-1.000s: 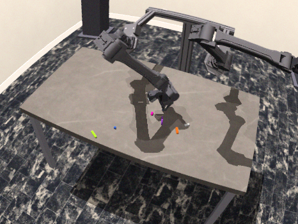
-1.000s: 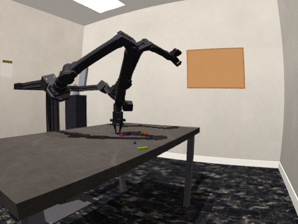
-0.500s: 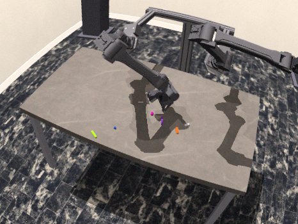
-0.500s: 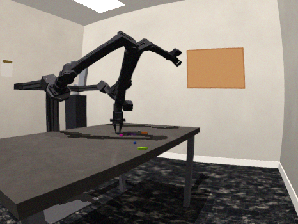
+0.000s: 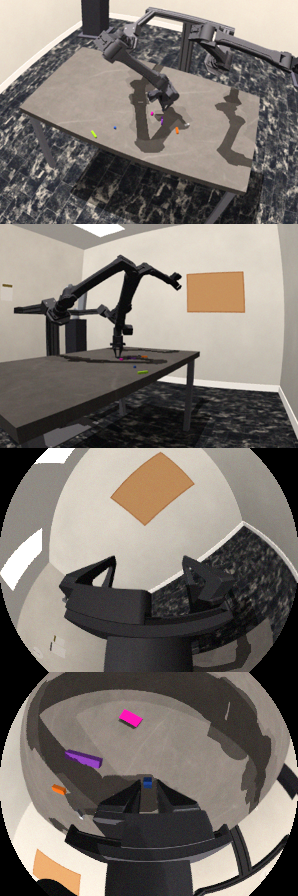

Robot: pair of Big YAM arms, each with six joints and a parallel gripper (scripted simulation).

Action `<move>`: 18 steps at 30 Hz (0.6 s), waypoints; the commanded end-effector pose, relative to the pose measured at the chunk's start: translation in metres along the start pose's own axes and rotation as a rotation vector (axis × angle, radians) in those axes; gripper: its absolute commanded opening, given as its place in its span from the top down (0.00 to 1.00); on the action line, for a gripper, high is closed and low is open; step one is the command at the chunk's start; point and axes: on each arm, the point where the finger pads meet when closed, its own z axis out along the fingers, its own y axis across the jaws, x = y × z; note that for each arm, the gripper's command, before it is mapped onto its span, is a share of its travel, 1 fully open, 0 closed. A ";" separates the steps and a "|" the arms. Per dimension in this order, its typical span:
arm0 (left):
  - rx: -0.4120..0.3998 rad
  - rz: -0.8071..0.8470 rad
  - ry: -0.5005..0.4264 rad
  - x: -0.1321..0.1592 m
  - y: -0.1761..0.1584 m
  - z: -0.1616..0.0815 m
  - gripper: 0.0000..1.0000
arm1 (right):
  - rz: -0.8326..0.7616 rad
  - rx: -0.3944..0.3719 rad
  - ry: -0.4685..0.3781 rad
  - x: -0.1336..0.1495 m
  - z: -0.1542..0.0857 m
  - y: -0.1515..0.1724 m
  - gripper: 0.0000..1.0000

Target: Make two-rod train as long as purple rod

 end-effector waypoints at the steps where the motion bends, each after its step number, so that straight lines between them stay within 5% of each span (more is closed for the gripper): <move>1: -0.005 -0.006 -0.023 -0.008 0.004 -0.006 0.00 | -0.001 0.004 -0.002 -0.002 0.007 0.001 0.77; 6: -0.005 -0.006 -0.023 -0.008 0.004 -0.006 0.00 | -0.001 0.004 -0.002 -0.002 0.007 0.001 0.77; 7: -0.005 -0.006 -0.023 -0.008 0.004 -0.006 0.00 | -0.001 0.004 -0.002 -0.002 0.007 0.001 0.96; 18: -0.005 -0.006 -0.023 -0.008 0.004 -0.006 0.00 | -0.004 0.003 -0.001 -0.001 0.006 0.001 0.96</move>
